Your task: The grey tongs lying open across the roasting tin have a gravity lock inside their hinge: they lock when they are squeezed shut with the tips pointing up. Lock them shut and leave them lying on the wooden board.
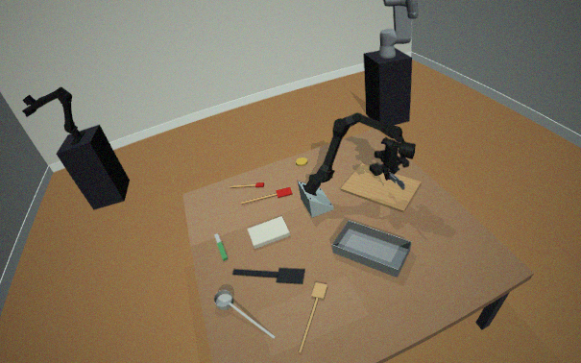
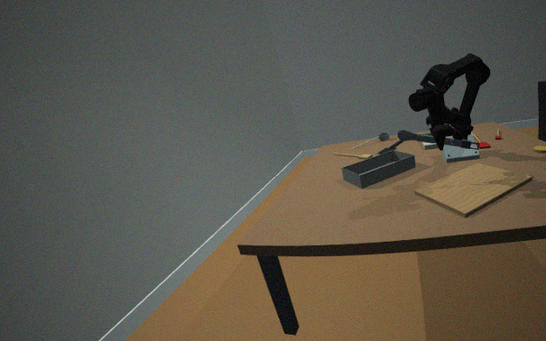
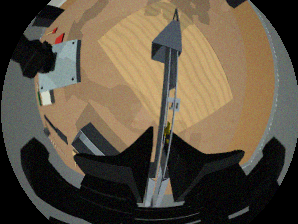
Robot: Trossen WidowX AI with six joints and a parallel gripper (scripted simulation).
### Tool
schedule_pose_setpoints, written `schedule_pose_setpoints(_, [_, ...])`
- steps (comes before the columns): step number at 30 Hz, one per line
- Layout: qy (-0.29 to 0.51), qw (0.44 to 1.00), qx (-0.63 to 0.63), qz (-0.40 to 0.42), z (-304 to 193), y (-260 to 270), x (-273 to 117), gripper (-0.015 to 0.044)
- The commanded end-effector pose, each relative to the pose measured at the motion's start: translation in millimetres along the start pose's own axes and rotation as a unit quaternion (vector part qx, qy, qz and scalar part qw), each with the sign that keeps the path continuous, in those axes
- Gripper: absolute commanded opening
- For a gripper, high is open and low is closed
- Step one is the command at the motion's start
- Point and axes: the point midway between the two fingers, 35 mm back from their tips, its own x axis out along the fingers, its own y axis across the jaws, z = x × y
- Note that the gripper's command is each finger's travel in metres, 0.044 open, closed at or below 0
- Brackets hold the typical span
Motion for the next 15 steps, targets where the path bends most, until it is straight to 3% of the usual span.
schedule_pose_setpoints(1, [0.005, 1.0, -0.028, -0.002, 17.5, -7.0, -2.3, -0.015])
schedule_pose_setpoints(15, [0.01, 0.993, -0.119, -0.018, 71.3, -20.3, -11.0, -0.015])
